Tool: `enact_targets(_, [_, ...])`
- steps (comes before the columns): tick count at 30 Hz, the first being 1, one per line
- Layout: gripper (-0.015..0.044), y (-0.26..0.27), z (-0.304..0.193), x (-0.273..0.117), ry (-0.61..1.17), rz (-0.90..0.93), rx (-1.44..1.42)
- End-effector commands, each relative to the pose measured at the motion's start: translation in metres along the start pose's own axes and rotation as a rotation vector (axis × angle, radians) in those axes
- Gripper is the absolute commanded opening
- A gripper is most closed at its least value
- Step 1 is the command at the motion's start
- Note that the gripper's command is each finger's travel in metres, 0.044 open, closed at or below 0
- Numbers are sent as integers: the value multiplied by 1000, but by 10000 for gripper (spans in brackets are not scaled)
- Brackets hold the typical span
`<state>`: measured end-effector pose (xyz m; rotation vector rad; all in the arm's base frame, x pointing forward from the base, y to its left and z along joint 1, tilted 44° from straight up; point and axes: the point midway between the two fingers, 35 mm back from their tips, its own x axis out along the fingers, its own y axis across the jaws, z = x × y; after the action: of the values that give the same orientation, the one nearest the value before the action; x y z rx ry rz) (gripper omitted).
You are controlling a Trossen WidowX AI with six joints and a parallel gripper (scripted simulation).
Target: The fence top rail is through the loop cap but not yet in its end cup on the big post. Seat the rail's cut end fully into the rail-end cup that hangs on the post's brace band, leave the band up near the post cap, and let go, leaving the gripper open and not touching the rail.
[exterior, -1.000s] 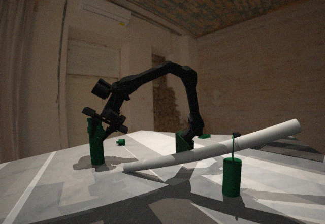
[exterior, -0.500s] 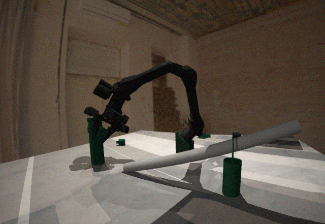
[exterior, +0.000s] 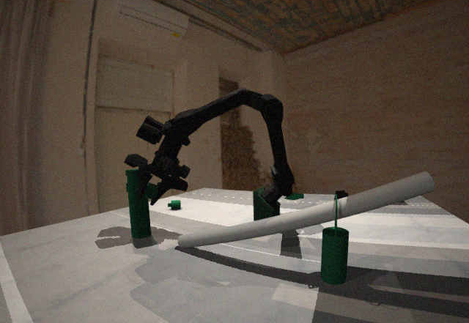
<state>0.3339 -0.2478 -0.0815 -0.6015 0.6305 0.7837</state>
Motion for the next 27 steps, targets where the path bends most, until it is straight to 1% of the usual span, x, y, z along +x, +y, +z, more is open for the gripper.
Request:
enact_targets(1, [0,4,-1,-2,-17,2,-28])
enact_targets(27, [0,16,-3,-9,-91,3,-157])
